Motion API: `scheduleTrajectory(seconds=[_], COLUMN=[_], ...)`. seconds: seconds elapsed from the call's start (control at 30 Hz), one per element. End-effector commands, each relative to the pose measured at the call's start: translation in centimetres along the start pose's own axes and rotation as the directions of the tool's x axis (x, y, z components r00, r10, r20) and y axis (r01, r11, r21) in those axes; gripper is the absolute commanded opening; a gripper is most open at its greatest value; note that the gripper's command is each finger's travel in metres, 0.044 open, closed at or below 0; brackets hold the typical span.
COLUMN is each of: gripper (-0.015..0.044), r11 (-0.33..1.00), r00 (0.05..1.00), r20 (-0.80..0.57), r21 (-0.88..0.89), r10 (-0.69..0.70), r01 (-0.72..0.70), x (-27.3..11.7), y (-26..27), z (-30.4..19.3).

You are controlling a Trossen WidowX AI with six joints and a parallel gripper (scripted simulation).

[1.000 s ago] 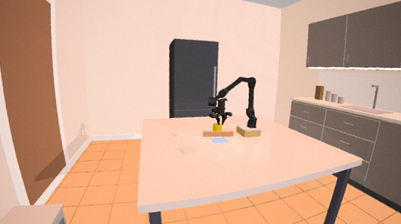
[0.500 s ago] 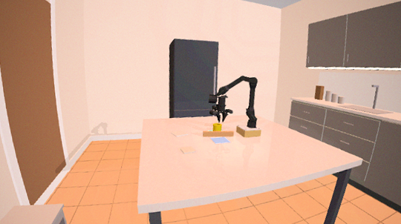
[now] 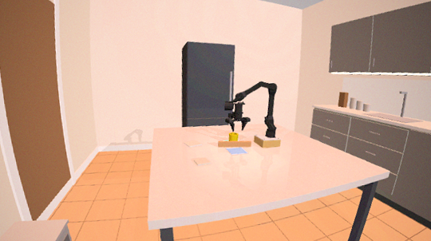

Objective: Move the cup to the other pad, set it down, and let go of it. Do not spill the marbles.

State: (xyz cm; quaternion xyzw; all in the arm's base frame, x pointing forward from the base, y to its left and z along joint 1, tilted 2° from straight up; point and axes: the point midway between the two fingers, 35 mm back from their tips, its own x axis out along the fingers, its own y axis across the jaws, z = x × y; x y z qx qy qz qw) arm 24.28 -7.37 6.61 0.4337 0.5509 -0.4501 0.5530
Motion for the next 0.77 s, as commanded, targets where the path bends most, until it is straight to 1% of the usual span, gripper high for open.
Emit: scheduleTrajectory(seconds=[0.0, 0.47, 0.67, 0.73], gripper=[0.0440, 0.0440, 0.0440, 0.0440], r11=[1.000, 1.000, 1.000, 1.000], r00=[1.000, 1.000, 1.000, 1.000], r20=[0.002, 0.008, 0.008, 0.003], r21=[0.001, 0.005, 0.005, -0.001], r10=[0.003, 0.006, 0.006, 0.004], r01=[-0.003, -0.006, -0.006, -0.004], x=[-0.8, -6.1, -6.3, -5.9], y=[0.1, 0.0, -0.1, -0.1], z=[0.1, -0.1, -0.3, -0.3])
